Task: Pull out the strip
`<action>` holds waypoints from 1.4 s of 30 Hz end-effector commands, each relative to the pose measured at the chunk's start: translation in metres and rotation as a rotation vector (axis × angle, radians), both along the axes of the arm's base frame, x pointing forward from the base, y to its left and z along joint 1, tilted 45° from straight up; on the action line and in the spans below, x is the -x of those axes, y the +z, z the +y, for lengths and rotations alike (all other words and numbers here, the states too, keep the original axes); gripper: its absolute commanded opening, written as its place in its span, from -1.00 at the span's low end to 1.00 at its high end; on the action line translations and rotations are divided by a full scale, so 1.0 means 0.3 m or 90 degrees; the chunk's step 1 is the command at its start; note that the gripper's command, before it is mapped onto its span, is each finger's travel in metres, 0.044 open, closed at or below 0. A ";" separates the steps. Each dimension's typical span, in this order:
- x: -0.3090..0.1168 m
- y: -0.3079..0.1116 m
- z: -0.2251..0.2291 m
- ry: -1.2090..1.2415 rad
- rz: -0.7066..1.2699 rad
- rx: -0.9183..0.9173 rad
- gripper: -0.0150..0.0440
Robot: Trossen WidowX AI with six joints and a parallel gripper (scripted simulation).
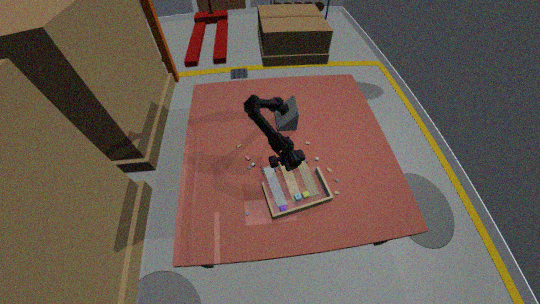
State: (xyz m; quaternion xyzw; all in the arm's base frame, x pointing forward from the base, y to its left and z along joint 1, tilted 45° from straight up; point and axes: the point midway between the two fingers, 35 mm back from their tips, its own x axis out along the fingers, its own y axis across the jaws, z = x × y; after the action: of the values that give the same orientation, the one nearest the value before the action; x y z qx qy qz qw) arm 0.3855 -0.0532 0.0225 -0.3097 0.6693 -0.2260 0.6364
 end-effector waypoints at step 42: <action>0.010 -0.049 -0.046 0.004 0.008 0.005 -0.49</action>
State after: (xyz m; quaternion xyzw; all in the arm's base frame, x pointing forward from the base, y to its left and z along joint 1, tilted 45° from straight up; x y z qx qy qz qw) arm 0.3832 -0.0659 0.0087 -0.3121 0.6707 -0.2254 0.6340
